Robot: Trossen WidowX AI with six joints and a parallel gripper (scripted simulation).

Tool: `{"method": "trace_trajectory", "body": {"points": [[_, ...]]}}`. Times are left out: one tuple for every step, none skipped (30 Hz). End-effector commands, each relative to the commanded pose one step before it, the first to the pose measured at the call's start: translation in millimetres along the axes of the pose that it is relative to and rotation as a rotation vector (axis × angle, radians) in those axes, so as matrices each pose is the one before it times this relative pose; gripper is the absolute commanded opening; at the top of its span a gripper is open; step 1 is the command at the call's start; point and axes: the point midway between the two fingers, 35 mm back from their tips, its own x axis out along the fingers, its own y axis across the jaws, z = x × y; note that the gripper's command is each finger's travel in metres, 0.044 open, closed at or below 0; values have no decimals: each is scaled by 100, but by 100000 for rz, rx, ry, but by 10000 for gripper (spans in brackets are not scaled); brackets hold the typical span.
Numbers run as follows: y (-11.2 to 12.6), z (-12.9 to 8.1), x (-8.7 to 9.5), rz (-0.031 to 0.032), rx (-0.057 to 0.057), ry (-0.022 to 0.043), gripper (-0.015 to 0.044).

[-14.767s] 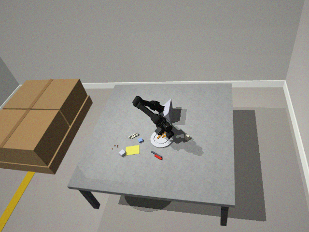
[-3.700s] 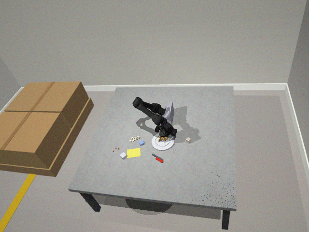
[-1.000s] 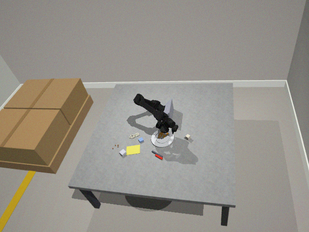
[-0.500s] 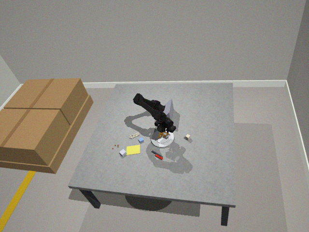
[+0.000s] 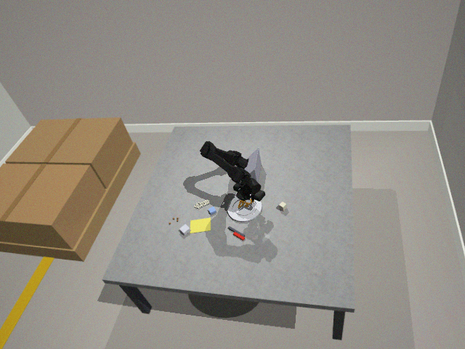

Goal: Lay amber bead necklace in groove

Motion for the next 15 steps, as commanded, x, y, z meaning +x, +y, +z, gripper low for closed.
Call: {"method": "trace_trajectory", "body": {"points": [[-223,29,965,-906,-404,-56,120],[-13,1,166,-48,0,2,120],[-14,1,166,-49,0,2,120],[-15,0,166,-50,0,2,120],[-15,0,166,-51,0,2,120],[-16,-1,165,-52,0,2,120],[-17,-2,165,-53,0,2,120],[-18,-2,165,-53,0,2,120],[-18,-3,165,-54,0,2,120],[-19,-4,164,-55,0,2,120],[-16,-3,134,-46,0,2,120],[-10,-2,81,-28,0,1,120],[-3,-1,27,-9,0,0,120],[0,0,0,0,0,0,120],[0,0,0,0,0,0,120]]}}
